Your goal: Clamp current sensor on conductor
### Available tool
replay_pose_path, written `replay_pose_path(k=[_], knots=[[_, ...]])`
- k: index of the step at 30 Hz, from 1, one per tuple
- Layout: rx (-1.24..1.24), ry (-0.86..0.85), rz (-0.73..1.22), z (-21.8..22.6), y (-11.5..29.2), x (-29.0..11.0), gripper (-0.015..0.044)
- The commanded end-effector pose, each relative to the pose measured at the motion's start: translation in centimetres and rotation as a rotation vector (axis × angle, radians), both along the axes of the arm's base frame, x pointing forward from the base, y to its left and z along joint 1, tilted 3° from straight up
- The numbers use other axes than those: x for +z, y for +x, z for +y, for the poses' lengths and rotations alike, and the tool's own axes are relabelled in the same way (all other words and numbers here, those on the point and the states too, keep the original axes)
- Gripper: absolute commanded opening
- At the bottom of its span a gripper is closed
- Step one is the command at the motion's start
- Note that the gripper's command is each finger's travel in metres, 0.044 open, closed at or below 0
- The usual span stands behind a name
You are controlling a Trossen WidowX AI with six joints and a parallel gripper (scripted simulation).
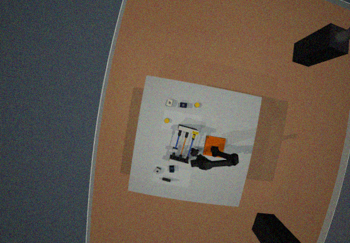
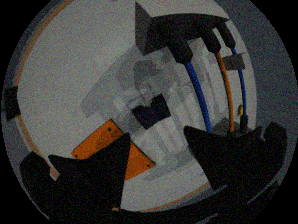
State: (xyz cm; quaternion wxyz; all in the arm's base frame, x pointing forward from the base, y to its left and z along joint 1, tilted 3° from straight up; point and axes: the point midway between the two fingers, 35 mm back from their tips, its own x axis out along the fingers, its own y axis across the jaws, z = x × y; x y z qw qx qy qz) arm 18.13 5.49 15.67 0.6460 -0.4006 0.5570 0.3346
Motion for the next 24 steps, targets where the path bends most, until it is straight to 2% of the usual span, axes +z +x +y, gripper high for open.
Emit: replay_pose_path(k=[1,24], knots=[[0.390,-0.027,0.083,0.1,1.1,0.0,0.0320],[0.390,-0.027,0.082,0.2,1.5,-3.2,0.0320]])
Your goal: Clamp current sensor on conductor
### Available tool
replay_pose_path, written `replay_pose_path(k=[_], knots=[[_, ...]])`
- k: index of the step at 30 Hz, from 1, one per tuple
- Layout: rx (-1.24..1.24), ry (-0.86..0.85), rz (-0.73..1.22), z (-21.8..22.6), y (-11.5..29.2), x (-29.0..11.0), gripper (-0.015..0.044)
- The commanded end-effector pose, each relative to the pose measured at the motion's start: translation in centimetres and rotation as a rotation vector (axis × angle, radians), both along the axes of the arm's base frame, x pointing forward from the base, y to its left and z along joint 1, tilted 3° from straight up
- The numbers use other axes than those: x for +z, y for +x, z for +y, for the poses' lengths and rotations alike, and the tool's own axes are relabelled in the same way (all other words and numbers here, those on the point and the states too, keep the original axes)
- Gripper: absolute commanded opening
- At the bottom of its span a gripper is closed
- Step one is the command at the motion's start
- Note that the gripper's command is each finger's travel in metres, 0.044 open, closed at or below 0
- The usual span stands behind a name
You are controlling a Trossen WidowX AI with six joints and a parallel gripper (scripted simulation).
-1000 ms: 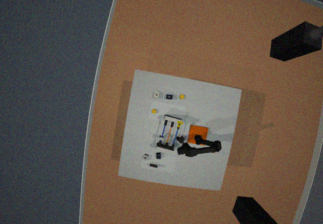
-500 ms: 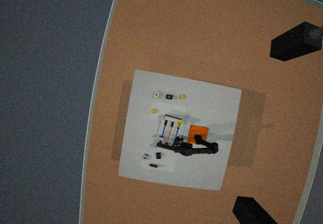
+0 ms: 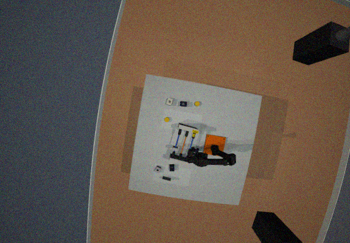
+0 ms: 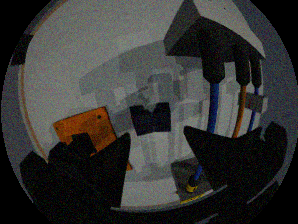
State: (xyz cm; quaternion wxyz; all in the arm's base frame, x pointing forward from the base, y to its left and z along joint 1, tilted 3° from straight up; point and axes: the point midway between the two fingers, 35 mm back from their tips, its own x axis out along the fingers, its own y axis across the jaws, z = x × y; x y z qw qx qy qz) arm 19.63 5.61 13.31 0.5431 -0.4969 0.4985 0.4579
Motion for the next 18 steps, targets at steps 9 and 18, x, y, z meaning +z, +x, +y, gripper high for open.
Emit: replay_pose_path(k=[9,18], knots=[[0.005,0.002,0.009,0.0,0.1,-2.3,0.0320],[0.005,0.002,0.009,0.0,0.1,-3.6,0.0320]])
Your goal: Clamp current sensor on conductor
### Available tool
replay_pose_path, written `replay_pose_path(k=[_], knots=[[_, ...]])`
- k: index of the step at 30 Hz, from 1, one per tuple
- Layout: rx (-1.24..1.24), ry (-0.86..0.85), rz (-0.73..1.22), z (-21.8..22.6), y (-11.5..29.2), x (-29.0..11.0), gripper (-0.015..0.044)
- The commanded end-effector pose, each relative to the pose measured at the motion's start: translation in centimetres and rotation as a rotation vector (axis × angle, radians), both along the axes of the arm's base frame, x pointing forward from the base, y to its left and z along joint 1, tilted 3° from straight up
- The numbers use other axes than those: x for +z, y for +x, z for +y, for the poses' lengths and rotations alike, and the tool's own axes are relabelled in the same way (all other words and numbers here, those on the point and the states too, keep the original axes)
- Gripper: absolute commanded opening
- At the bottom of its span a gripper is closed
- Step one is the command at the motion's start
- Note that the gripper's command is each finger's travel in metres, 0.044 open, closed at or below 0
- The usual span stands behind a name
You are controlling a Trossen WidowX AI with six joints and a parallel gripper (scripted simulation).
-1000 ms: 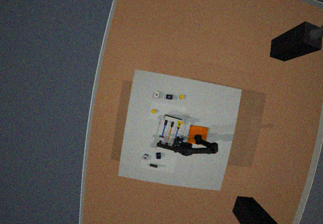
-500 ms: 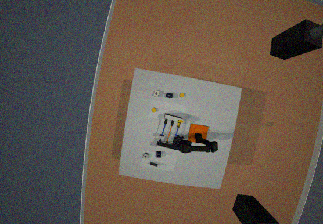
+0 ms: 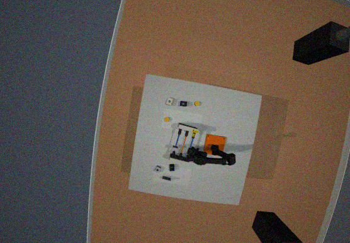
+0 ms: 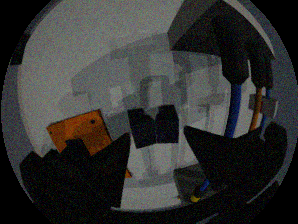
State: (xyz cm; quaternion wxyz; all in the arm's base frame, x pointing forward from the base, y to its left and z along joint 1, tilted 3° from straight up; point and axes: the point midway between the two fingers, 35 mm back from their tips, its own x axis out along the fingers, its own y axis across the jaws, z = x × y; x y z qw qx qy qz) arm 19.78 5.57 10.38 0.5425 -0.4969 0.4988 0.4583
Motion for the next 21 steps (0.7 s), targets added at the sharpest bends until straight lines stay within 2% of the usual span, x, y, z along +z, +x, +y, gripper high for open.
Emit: replay_pose_path(k=[1,20,21], knots=[[0.004,0.002,0.008,0.02,-0.09,-0.71,0.0320],[0.000,-0.001,0.002,-0.02,-0.03,-0.24,0.0200],[0.000,0.000,0.002,-0.01,-0.02,-0.17,0.0174]])
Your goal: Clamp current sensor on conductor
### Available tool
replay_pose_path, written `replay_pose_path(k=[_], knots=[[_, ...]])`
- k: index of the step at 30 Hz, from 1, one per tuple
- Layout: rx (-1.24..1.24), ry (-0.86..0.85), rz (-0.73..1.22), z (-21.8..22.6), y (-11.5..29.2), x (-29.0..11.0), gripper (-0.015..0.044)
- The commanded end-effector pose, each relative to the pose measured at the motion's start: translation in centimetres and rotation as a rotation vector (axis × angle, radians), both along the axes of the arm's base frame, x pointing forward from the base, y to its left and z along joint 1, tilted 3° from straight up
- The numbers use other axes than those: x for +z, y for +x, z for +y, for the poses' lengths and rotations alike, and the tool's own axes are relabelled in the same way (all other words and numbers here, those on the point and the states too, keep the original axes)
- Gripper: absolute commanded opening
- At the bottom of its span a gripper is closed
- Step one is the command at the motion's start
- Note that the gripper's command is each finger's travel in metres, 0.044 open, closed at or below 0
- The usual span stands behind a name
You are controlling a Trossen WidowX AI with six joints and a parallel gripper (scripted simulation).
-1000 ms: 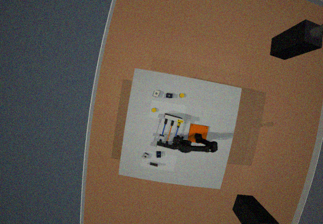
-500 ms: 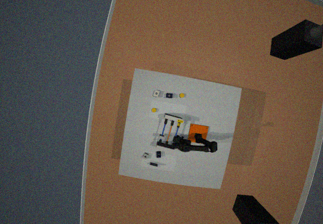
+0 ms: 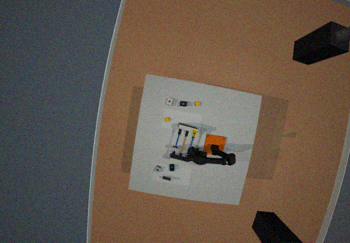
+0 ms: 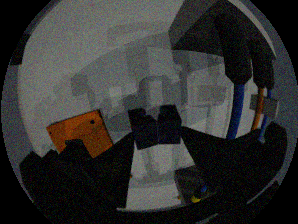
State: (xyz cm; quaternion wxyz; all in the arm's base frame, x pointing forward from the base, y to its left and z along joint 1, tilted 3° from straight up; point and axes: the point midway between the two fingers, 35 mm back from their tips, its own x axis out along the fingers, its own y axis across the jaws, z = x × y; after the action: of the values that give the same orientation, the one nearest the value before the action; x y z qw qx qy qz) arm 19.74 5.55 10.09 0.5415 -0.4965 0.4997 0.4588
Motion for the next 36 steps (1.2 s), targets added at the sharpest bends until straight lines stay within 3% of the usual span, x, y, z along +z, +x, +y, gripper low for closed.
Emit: replay_pose_path(k=[1,7,25,36], knots=[[0.000,0.000,-0.001,0.0,0.0,0.2,0.0147],[0.001,0.001,0.000,0.1,0.2,2.3,0.0000],[0.004,0.003,0.004,0.1,-0.2,9.6,0.0000],[-0.212,0.019,-0.013,0.1,-0.2,10.0,0.0000]])
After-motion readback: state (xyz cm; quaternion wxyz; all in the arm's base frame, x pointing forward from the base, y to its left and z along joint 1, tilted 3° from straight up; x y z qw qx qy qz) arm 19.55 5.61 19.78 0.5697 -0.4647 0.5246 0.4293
